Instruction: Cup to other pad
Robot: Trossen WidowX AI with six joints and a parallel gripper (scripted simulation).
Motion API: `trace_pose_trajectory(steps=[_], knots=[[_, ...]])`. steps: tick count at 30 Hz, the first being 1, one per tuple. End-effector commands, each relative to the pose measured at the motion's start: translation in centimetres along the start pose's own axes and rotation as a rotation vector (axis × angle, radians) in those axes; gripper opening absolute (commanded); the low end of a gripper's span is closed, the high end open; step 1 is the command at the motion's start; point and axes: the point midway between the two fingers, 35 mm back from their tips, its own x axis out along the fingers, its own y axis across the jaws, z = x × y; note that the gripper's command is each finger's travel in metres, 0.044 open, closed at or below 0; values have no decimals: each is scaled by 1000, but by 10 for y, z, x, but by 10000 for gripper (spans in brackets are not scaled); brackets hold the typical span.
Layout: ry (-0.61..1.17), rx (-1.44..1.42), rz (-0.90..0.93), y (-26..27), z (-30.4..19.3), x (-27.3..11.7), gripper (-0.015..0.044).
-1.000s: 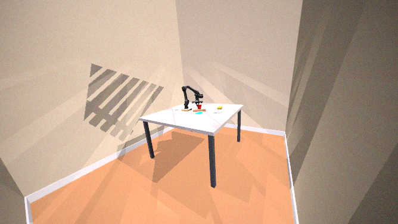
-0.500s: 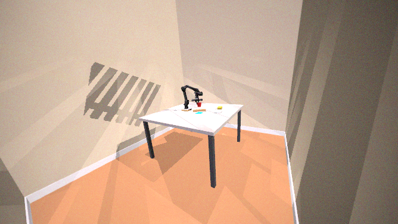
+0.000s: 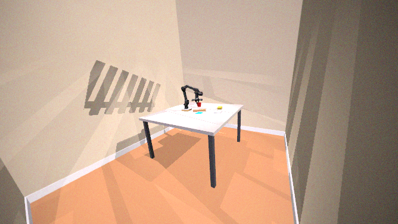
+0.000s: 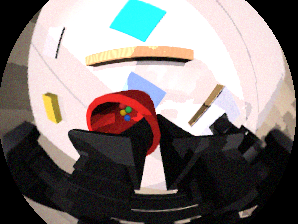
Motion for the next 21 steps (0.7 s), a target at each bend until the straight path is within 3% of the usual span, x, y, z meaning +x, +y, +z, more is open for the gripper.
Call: trace_pose_trajectory(steps=[1, 21], knots=[[0, 0, 0, 0, 0, 0, 0], [0, -2, 2, 1, 25, -1, 0]])
